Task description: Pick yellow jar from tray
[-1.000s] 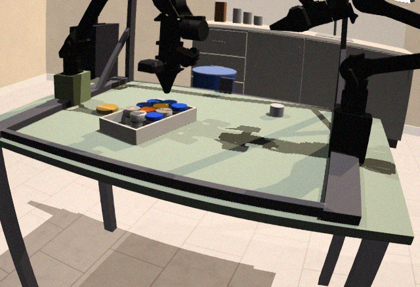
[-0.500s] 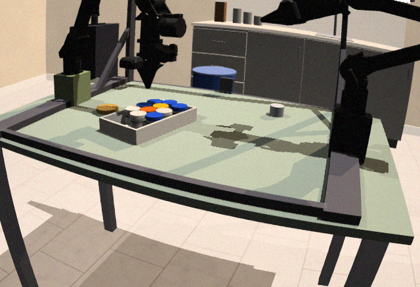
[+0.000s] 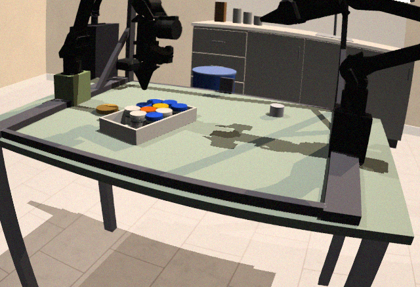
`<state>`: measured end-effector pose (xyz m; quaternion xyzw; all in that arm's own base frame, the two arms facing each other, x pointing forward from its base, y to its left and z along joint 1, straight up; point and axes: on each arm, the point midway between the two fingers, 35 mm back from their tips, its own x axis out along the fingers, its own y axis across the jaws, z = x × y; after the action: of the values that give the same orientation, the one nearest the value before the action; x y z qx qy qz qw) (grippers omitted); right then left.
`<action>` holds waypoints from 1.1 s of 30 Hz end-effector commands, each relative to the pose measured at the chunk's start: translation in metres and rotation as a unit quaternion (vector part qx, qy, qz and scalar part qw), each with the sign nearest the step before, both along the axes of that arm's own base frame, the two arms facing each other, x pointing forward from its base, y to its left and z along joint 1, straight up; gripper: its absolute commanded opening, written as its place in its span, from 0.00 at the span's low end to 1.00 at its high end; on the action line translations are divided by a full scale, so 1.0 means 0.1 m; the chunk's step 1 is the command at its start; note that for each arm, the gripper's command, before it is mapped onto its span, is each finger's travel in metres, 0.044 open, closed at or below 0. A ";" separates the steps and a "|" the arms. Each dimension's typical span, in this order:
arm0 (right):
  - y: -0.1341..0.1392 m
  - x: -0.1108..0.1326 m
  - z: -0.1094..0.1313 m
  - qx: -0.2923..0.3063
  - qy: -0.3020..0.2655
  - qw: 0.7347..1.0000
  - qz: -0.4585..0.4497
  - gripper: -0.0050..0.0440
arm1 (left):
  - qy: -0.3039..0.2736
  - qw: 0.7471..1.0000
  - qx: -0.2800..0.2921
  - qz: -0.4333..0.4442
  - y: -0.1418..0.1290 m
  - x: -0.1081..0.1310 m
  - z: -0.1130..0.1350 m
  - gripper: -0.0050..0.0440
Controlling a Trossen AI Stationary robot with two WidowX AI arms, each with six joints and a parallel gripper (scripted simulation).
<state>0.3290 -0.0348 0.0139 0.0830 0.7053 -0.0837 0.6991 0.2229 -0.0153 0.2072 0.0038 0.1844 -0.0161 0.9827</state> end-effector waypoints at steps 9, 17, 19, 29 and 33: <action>0.00 0.02 -0.32 0.000 -0.007 1.000 -0.003 0.00 | -0.007 1.000 0.001 0.002 0.01 0.01 0.06 1.00; 0.00 0.02 -0.43 0.000 -0.007 1.000 -0.003 0.15 | -0.007 1.000 0.001 0.002 0.01 0.01 0.06 1.00; 0.00 0.03 -0.41 -0.001 -0.010 1.000 -0.003 0.25 | -0.007 1.000 0.001 0.002 0.01 0.01 0.06 1.00; 0.01 0.04 -0.38 -0.001 -0.015 1.000 -0.001 0.61 | -0.007 1.000 0.001 0.002 0.01 0.01 0.06 1.00; 0.00 0.02 -0.38 -0.001 -0.013 1.000 -0.002 0.61 | -0.007 1.000 0.001 0.002 0.01 0.01 0.06 1.00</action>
<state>0.3262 -0.0412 -0.0295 0.0832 0.7049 -0.0934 0.6982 0.2229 -0.0153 0.2072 0.0038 0.1844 -0.0161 0.9827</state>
